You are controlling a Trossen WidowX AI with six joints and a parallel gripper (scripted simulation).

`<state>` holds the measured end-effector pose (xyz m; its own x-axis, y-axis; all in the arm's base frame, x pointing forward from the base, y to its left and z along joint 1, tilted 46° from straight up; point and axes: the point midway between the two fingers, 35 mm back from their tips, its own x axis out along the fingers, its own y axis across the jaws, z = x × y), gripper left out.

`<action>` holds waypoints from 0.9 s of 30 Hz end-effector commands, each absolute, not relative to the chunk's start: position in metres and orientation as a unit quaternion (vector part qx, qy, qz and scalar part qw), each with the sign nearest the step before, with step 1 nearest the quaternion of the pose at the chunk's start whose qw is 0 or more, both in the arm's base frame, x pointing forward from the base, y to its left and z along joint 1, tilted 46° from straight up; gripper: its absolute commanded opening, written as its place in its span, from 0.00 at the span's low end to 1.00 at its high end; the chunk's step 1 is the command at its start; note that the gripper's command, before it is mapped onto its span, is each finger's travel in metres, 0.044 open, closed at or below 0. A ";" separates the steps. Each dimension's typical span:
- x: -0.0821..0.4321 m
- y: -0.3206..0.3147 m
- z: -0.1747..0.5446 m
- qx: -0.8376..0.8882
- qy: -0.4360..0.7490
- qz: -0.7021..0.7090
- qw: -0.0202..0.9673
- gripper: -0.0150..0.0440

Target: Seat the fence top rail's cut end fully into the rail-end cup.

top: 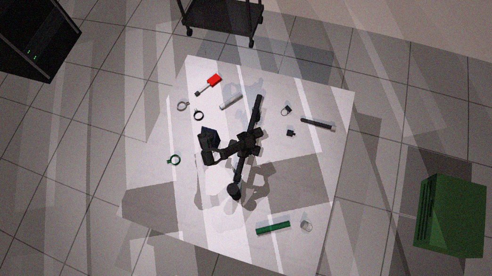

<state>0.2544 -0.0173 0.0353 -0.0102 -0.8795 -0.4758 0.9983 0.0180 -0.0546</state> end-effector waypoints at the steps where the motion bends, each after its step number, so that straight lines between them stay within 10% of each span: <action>1: 0.257 -0.018 0.040 0.148 0.191 -0.681 0.691 0.25; 27: 0.260 -0.016 0.043 0.148 0.191 -0.681 0.691 0.25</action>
